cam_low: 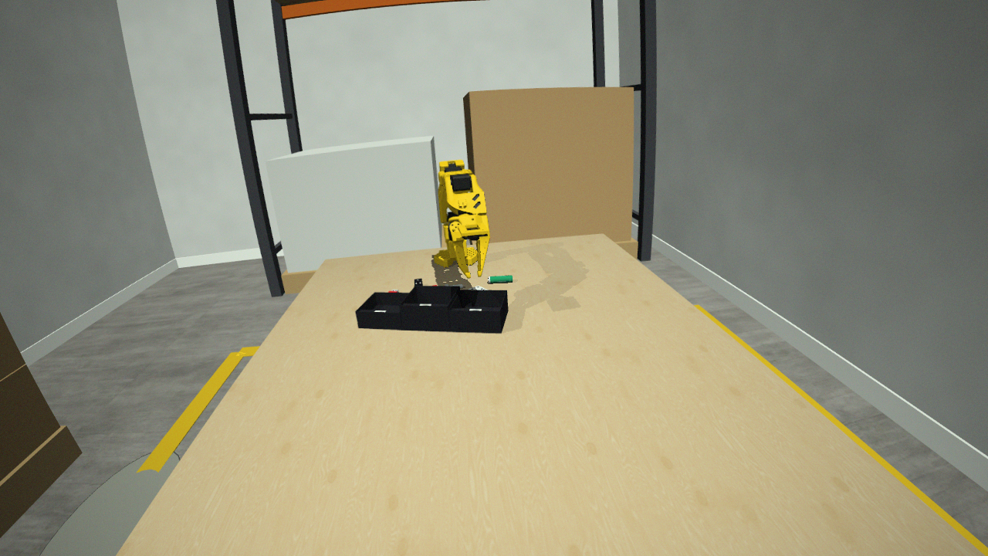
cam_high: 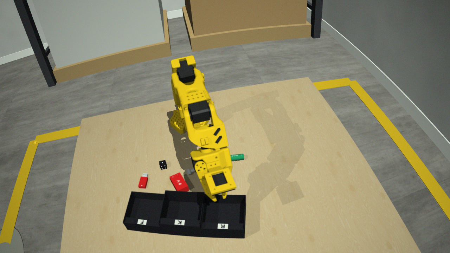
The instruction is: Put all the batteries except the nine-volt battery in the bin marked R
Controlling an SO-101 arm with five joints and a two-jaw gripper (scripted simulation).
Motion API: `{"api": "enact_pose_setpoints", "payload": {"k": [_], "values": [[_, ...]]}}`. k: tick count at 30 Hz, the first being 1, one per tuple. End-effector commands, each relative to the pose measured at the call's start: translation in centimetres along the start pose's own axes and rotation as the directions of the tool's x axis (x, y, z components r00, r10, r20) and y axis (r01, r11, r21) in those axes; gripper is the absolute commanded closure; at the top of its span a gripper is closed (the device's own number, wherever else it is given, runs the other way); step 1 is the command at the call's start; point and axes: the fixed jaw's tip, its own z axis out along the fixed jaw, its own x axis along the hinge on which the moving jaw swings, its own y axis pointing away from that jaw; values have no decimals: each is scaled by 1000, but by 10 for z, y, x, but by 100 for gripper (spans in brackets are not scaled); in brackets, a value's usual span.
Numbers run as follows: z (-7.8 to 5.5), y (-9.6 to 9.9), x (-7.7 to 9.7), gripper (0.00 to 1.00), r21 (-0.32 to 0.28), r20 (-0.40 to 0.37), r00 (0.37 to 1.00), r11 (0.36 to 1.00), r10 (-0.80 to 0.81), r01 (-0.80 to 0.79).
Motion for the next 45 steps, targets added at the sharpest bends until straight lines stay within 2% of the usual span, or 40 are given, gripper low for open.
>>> {"api": "enact_pose_setpoints", "payload": {"k": [1,25,29,31,40,45], "values": [[-10,3,-11,93,-4,54,998,1000,-10,10],[-12,3,-12,93,-4,54,998,1000,-10,10],[-24,3,-14,93,-4,54,998,1000,-10,10],[-24,3,-14,93,-4,54,998,1000,-10,10],[-67,2,-18,93,-4,54,998,1000,-10,10],[-78,2,-17,93,-4,54,998,1000,-10,10]]}}
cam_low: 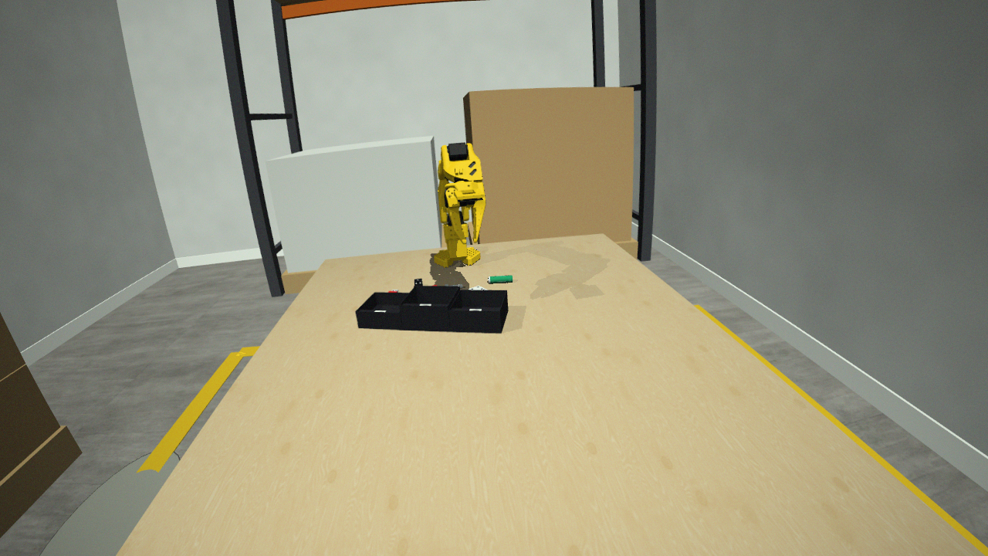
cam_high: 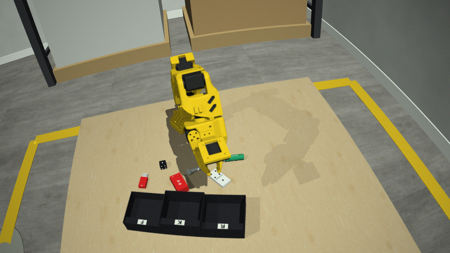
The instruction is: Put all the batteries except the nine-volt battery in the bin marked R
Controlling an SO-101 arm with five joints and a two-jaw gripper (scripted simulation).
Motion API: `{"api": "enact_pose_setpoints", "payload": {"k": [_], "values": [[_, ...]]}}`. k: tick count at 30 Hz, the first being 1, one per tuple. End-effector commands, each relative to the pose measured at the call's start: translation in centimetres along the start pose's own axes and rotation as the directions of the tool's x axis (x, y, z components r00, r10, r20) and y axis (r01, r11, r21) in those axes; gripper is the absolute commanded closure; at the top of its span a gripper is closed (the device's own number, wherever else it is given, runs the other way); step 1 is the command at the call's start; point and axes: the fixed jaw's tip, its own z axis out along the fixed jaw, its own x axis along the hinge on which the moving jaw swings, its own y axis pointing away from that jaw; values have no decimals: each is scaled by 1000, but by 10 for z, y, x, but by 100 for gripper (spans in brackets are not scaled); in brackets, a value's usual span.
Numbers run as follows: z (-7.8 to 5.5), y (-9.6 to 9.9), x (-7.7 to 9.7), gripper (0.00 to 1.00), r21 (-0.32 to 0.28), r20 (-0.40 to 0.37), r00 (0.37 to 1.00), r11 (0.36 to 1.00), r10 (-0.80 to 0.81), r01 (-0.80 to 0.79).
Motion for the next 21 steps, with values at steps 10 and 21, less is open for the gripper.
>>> {"api": "enact_pose_setpoints", "payload": {"k": [10,21], "values": [[-19,11,-2,93,-17,40,995,996,-92,92],[-7,60,70,86,-201,-107,744,747,-659,633]]}}
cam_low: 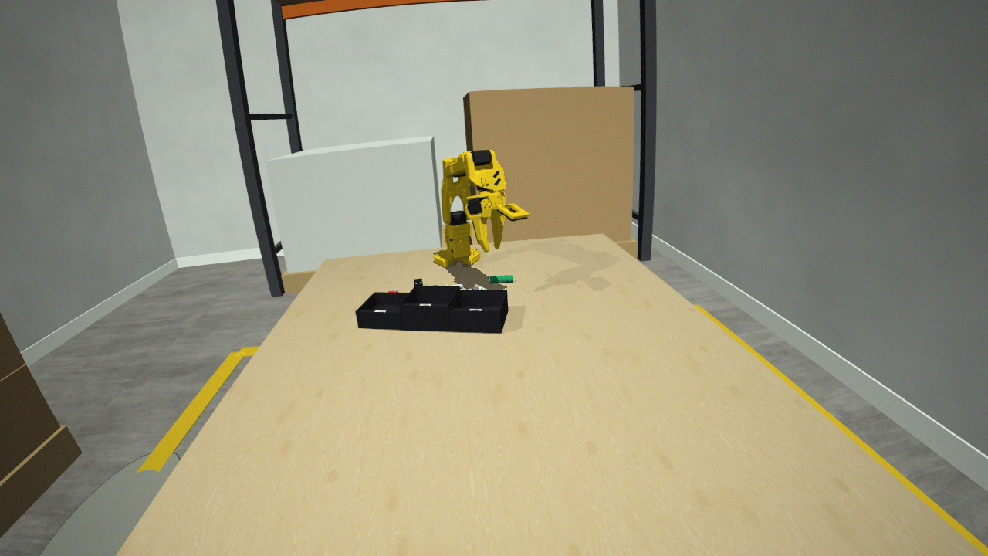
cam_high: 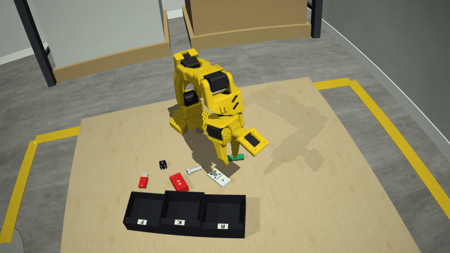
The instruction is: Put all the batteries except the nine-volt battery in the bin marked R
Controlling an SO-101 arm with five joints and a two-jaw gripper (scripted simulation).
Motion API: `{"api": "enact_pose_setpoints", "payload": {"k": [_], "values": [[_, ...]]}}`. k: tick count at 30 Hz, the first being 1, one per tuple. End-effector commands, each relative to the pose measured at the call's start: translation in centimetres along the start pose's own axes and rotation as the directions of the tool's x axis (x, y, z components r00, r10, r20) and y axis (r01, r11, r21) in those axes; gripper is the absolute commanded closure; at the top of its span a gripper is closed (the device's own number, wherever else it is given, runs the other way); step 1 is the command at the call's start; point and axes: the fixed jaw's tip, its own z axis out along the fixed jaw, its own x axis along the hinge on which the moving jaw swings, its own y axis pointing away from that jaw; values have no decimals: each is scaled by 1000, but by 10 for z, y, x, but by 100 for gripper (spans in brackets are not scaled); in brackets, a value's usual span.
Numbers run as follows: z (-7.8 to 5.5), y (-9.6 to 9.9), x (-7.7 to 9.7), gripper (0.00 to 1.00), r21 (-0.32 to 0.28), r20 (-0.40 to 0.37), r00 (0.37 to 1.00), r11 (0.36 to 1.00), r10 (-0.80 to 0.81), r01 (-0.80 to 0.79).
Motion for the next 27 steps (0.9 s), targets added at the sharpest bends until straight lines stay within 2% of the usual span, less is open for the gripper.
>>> {"api": "enact_pose_setpoints", "payload": {"k": [1,3,6,9,11,27], "values": [[-2,27,12,85,-4,40,964,965,-262,263],[6,44,27,83,-42,-4,933,932,-360,360],[14,61,48,81,-109,-46,836,835,-547,540],[19,71,62,79,-156,-49,720,718,-692,679],[20,74,67,79,-170,-51,691,689,-721,705],[23,75,72,79,-179,-55,679,676,-732,715]]}}
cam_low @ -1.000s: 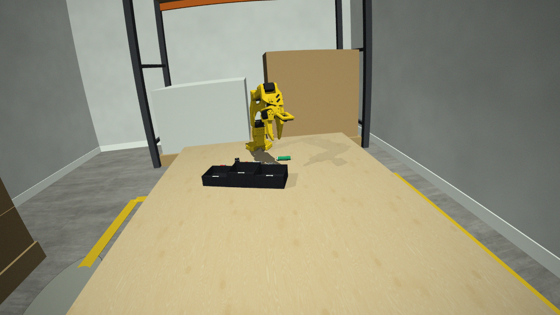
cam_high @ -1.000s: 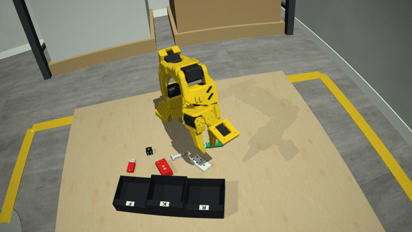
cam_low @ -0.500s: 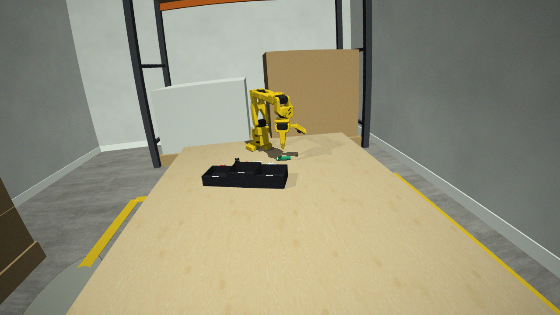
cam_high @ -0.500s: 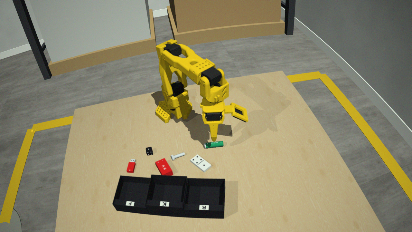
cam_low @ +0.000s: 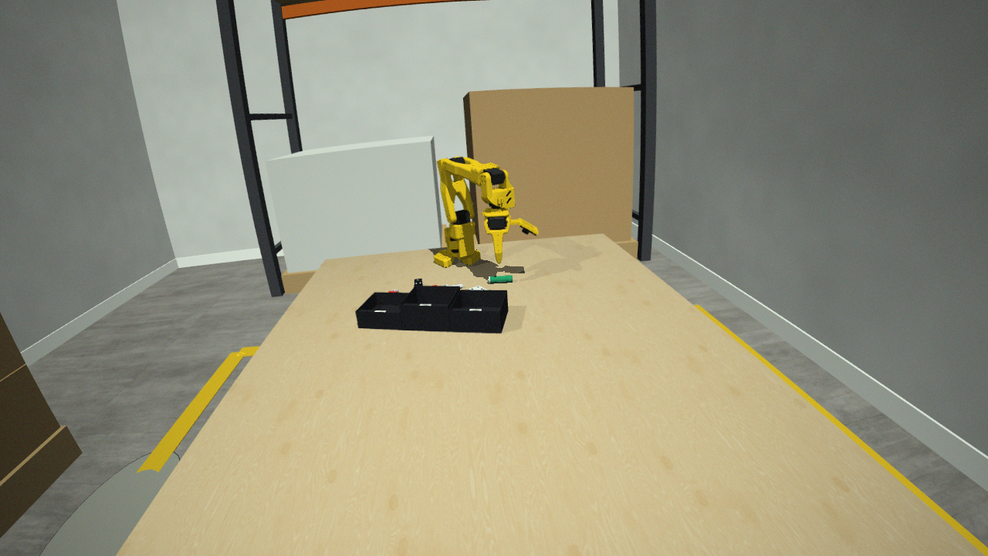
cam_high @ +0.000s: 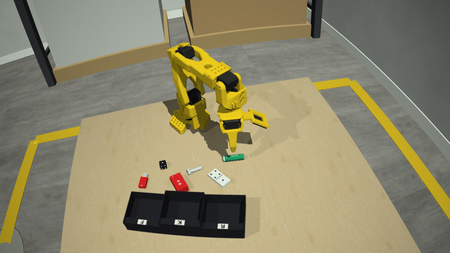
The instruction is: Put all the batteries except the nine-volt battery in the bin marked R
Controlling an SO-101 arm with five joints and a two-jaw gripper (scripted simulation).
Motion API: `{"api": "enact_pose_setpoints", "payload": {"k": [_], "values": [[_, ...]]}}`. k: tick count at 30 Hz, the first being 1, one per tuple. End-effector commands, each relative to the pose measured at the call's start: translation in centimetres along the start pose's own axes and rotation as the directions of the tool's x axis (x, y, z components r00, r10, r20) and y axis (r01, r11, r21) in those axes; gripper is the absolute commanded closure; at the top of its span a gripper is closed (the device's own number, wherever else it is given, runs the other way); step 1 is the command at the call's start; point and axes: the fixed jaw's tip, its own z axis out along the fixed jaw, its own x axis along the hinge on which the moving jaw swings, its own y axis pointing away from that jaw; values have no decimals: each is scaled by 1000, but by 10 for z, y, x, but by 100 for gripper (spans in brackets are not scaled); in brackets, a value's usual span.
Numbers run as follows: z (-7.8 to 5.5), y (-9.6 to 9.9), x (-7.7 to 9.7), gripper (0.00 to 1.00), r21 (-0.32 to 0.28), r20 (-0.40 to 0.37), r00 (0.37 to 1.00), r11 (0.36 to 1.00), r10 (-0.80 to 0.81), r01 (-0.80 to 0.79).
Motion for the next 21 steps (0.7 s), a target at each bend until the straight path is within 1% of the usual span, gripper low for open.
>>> {"api": "enact_pose_setpoints", "payload": {"k": [1,12,16,21], "values": [[-5,-2,-4,79,39,32,999,999,-19,17],[-4,-2,-4,79,39,32,999,999,-19,17],[1,-3,-5,79,39,32,999,999,-19,17],[11,-5,-6,79,39,32,999,999,-19,17]]}}
